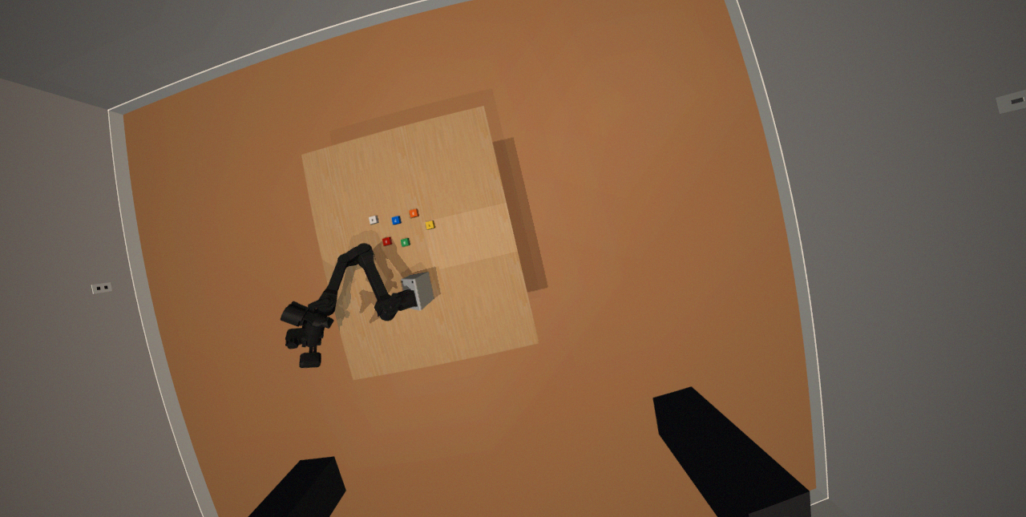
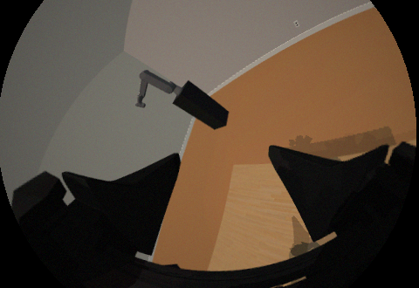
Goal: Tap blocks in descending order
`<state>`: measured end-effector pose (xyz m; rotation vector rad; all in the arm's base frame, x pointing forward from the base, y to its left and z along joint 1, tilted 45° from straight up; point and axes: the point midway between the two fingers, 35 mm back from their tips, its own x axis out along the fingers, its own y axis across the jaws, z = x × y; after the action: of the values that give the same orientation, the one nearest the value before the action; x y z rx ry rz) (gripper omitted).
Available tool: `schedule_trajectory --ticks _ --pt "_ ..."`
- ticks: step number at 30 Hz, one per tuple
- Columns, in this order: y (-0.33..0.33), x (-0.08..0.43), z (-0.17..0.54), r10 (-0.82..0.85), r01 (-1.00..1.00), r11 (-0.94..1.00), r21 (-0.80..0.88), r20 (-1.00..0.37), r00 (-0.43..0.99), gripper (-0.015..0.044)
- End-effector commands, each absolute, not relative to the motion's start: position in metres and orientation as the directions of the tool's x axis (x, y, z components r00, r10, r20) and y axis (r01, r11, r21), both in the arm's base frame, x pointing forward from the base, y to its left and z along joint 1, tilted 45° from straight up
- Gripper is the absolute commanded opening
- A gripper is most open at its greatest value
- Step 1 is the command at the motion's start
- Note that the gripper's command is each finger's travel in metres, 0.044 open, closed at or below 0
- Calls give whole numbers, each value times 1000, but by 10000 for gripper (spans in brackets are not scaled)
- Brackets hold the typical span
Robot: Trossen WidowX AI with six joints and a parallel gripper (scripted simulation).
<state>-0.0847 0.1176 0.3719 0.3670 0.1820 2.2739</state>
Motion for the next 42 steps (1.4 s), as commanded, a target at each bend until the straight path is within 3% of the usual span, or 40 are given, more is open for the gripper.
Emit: schedule_trajectory --ticks 1,7,12,18,24,28,33,42 --pt "115 -88 373 738 -700 -675 236 205 -643 400" --pt "24 -171 383 344 -371 -919 -130 191 -919 400" --pt "-72 -205 368 -29 -6 -925 -380 86 -996 400" --pt "-187 -198 329 -422 408 -710 -574 -117 -899 400" --pt "-280 -145 274 -671 695 -329 -640 -360 -649 400" --pt "-323 -92 232 -733 789 -31 -614 -523 -436 400" --pt "-351 -14 178 -687 792 335 -510 -708 -165 400" --pt "-326 132 85 -312 541 826 -160 -929 201 400"
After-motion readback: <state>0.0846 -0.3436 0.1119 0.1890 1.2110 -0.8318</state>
